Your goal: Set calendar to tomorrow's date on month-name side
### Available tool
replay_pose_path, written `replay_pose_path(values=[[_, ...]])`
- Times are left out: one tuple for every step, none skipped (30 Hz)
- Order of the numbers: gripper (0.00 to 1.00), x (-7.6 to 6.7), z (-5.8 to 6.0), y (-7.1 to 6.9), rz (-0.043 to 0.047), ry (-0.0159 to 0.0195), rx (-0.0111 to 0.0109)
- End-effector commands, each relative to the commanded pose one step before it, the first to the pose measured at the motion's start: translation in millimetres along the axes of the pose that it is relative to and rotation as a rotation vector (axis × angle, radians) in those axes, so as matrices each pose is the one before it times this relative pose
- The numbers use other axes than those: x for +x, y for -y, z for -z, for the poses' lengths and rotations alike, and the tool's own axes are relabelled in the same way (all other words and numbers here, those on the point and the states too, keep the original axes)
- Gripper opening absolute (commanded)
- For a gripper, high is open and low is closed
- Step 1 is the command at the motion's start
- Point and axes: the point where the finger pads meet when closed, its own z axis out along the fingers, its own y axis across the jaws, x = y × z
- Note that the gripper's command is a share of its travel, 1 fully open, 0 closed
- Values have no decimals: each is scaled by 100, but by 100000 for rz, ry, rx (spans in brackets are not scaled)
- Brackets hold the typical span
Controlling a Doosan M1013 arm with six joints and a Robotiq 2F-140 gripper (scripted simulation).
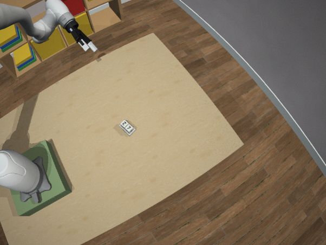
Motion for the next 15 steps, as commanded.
replay_pose_path(values=[[100,259,-1401,-474,3242,3202,1327],[100,185,-1040,-381,2365,2375,1082],[100,224,-1314,-520,2988,3010,1528],[100,249,-1565,-679,3563,3591,2071],[100,255,-1776,-855,4054,4068,2713],[100,0,0,0,0,0,0],[100,237,-1932,-1042,4435,4391,3441],[100,116,-1087,-657,2527,2454,2200],[100,84,-923,-597,2162,2061,2029],[100,75,-1037,-711,2446,2278,2468],[100,50,-992,-727,2361,2132,2565],[100,0,0,0,0,0,0],[100,0,0,0,0,0,0],[100,21,-2002,-1573,4786,4062,5799],[100,-47,-1197,-1073,2954,2270,4003]])
